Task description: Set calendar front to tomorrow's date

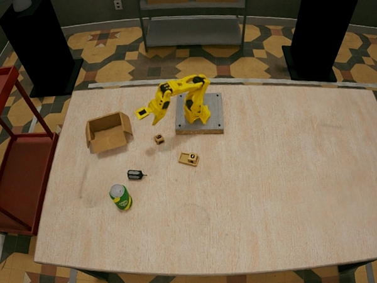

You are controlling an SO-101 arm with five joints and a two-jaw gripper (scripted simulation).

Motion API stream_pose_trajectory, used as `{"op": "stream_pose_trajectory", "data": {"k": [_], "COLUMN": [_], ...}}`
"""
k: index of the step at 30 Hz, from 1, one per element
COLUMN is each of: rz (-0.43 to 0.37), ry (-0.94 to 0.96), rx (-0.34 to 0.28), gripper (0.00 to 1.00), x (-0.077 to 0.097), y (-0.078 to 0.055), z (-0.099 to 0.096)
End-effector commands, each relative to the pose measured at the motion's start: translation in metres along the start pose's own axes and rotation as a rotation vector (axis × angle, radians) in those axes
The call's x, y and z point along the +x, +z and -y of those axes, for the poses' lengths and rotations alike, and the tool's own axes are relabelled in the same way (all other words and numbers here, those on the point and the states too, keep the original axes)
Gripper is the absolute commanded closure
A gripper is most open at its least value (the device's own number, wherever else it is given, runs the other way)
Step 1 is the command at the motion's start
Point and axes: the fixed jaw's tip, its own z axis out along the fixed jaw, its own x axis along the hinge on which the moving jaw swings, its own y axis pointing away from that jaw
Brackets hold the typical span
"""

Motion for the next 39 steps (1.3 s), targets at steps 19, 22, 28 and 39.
{"op": "stream_pose_trajectory", "data": {"k": [19,22,28,39], "rz": [0.014,0.013,0.012,0.006], "ry": [-0.274,-0.366,-0.505,-0.933], "rx": [0.008,0.010,0.013,0.021], "gripper": [0.65,0.65,0.65,0.65], "x": [0.004,0.005,0.008,0.016], "y": [0.001,0.002,0.004,0.011], "z": [0.003,0.004,0.006,0.011]}}
